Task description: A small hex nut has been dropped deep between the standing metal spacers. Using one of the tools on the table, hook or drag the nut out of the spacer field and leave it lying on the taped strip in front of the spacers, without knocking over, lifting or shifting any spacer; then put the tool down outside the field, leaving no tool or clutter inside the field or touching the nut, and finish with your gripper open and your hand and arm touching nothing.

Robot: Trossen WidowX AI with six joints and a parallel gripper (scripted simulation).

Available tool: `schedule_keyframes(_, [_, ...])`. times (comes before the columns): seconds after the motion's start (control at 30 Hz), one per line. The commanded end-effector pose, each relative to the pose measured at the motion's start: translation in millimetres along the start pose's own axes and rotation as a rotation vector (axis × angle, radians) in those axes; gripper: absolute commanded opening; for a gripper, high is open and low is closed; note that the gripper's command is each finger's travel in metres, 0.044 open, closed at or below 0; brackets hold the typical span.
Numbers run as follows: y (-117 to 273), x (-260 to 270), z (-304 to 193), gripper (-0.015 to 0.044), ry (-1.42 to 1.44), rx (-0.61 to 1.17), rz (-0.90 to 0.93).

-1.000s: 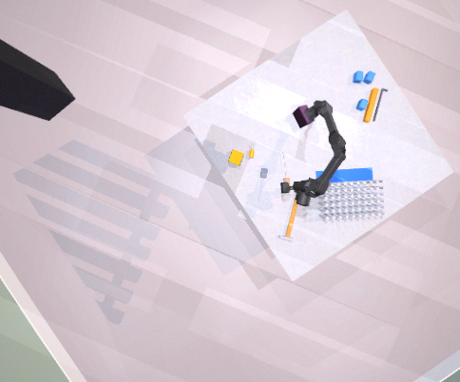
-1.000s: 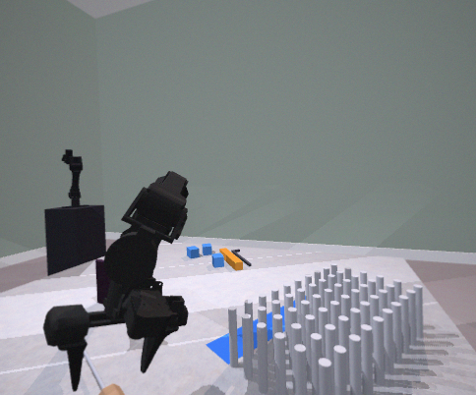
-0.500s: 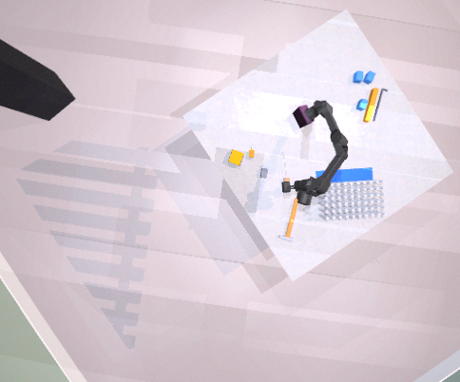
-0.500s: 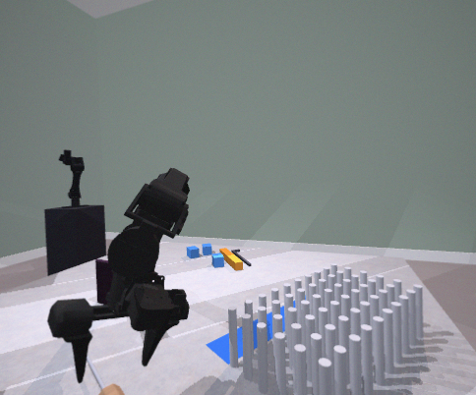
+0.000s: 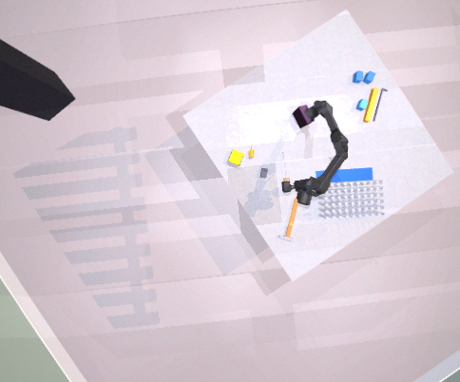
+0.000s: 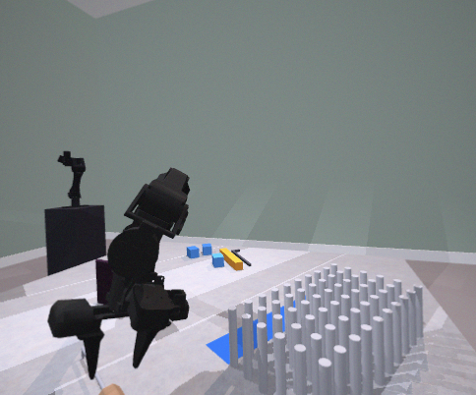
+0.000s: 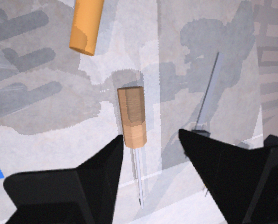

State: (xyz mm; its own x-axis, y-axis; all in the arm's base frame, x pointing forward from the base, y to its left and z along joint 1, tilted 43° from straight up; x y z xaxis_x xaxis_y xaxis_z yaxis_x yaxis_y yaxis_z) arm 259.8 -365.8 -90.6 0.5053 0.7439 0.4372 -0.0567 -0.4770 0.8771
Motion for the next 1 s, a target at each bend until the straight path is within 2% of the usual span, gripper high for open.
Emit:
schedule_keyframes(0.0, [-1.6,0.5,-0.1,0.0280,0.004,-0.001,0.003])
schedule_keyframes(0.97, [-47.6,12.3,2.0,0.0280,0.005,-0.001,0.004])
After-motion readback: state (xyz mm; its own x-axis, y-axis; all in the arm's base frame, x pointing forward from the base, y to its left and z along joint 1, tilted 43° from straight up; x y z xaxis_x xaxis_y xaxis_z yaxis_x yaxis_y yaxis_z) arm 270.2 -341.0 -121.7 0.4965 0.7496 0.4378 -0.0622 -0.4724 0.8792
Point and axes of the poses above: the point midway between the two fingers, 35 mm back from their tips, its own y axis back along the fingers, its own x axis across the jaws, z = x × y, the point moved 9 cm from there along y, back along the fingers, and after that the axes turned 3 degrees about y, right-handed, at the moved point
